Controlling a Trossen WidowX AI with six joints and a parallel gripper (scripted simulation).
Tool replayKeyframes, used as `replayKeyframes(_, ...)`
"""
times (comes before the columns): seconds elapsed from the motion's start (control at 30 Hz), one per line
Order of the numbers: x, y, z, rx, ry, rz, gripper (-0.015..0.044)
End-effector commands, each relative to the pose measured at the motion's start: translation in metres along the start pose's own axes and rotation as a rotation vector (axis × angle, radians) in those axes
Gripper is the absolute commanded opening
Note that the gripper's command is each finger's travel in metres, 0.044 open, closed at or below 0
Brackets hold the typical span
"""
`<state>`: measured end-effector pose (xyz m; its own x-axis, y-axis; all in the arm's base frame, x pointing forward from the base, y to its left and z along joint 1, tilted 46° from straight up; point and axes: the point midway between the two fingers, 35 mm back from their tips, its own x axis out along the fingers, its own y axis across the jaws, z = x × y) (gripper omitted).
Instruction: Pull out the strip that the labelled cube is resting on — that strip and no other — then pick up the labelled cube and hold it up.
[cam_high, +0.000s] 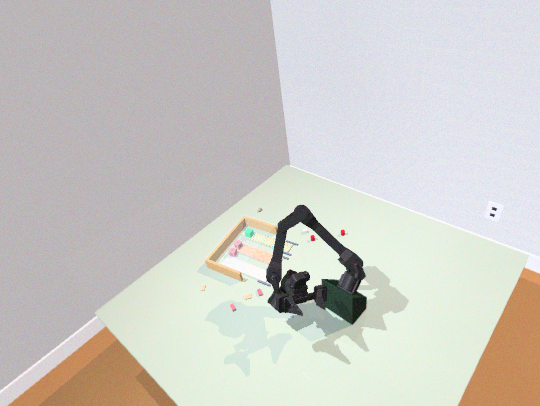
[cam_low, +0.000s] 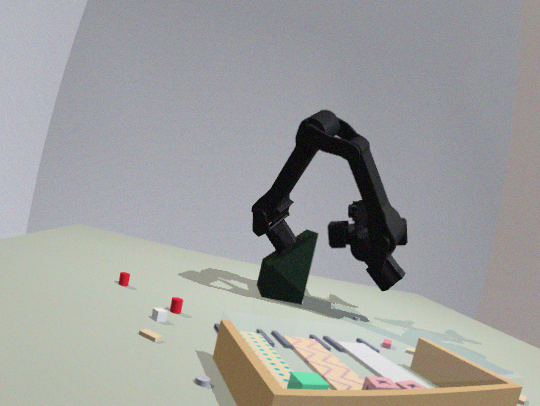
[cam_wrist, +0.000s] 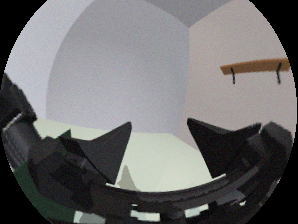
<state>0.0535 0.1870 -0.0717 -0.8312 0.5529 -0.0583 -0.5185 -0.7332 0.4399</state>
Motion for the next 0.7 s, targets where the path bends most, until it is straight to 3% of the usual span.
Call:
replayKeyframes(0.0, 0.0, 0.001, -0.001, 0.001, 0.009, 0.005, 0.04)
replayKeyframes(0.17, -0.014, 0.013, -0.023, 0.049, 0.29, 0.08, 0.04)
replayKeyframes(0.33, -0.047, 0.008, -0.049, 0.139, 0.666, 0.0, 0.04)
replayKeyframes(0.53, -0.111, -0.017, -0.06, 0.277, 1.081, -0.354, 0.04)
replayKeyframes(0.67, -0.154, -0.031, -0.05, 0.356, 1.242, -0.658, 0.04)
